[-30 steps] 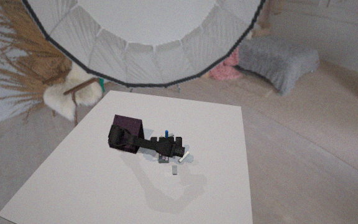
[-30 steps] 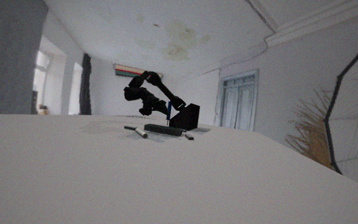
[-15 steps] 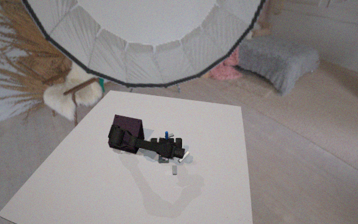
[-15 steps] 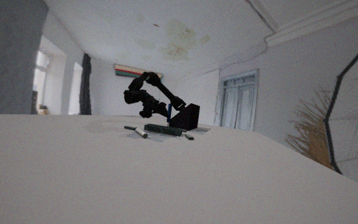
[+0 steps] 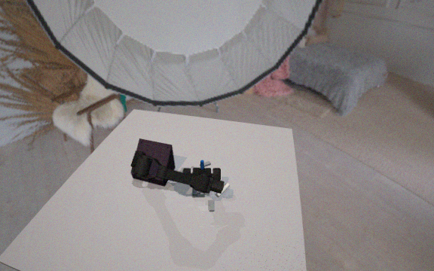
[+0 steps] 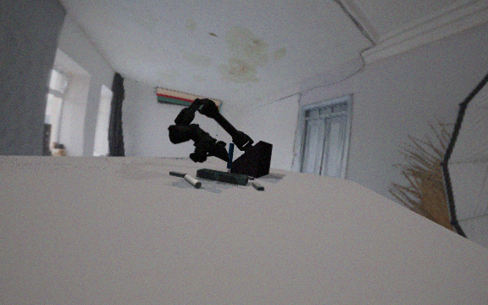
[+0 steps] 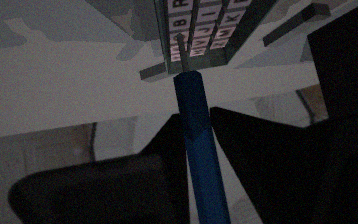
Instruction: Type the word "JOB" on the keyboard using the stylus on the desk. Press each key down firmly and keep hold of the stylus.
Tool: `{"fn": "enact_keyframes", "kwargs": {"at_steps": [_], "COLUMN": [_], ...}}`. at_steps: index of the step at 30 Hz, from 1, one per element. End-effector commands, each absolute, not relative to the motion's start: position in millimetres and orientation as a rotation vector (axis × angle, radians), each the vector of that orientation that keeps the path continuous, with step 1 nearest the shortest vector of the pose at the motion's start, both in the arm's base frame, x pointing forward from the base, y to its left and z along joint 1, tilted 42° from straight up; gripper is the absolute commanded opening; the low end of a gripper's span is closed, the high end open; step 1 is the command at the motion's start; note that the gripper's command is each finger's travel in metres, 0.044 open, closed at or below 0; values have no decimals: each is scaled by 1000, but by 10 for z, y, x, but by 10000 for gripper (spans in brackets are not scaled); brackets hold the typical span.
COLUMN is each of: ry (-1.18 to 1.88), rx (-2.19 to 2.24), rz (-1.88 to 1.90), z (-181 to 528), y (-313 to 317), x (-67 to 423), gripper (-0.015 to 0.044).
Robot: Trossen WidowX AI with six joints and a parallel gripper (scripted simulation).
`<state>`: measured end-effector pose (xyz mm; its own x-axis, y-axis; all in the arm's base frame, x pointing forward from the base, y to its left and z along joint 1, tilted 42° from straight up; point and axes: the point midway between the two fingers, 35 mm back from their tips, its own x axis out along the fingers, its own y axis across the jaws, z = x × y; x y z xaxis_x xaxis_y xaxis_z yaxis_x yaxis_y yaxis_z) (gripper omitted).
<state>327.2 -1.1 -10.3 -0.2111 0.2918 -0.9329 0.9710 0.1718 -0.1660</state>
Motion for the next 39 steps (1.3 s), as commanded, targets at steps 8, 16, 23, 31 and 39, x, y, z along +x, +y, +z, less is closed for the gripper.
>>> {"fn": "enact_keyframes", "kwargs": {"at_steps": [8,16,23,31,39], "ry": [1650,1650,1650,1650,1650], "rx": [1219,1218,1218,1218,1219], "rz": [-1070,-1071,-1071,-1071,-1069], "z": [-139,-166,-186,-176,59], "y": [-43,-68,-86,-77,135], "x": [3271,3271,3270,3270,3277], "gripper": [81,81,81,81,81]}}
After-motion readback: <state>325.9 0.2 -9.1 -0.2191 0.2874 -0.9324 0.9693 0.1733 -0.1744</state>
